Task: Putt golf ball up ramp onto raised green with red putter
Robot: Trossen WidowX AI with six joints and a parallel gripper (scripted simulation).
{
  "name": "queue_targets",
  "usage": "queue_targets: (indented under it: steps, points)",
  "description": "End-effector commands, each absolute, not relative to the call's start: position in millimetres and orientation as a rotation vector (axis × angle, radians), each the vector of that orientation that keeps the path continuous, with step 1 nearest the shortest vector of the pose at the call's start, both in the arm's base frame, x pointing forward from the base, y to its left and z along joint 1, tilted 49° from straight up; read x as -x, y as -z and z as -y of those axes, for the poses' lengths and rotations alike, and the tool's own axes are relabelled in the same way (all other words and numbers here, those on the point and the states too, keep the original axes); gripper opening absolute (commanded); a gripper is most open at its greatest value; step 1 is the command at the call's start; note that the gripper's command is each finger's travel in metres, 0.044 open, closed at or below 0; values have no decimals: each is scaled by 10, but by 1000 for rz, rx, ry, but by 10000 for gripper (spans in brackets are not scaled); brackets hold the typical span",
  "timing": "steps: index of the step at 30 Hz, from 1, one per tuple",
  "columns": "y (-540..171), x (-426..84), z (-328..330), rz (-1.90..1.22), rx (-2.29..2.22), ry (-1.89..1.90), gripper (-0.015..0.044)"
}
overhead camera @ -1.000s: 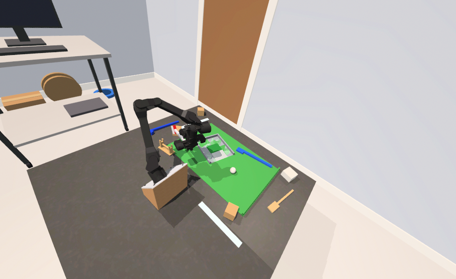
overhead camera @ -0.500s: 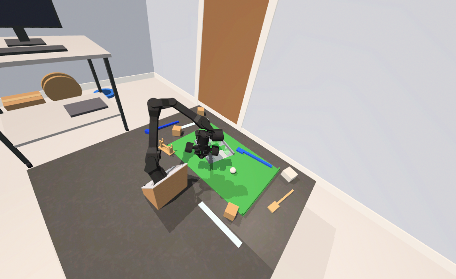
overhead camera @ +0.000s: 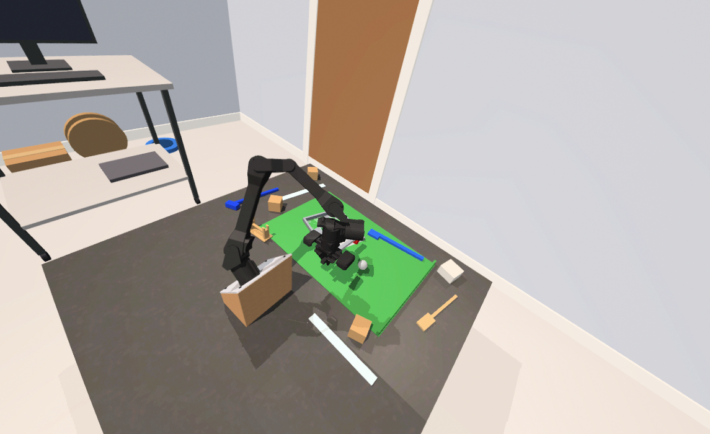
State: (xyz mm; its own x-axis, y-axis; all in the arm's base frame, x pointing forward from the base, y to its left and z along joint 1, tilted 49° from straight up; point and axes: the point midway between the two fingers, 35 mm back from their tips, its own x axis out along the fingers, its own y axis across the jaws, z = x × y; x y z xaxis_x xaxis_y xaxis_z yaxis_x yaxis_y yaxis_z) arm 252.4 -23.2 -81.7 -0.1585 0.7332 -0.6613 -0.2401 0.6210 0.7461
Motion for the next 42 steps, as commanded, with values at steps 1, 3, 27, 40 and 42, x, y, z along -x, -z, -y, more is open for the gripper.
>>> queue_targets:
  steps: [1, 3, 27, 40, 42]
  points:
    - [977, -2473, 399, -1568, -526, -793, 0]
    - [1070, -2423, 481, -1609, -581, -732, 0]
    - [1568, -2217, 327, -1695, -705, -596, 0]
    - [1705, -2180, 173, -1694, -706, -597, 0]
    - [1726, -2174, 149, -1694, -706, -597, 0]
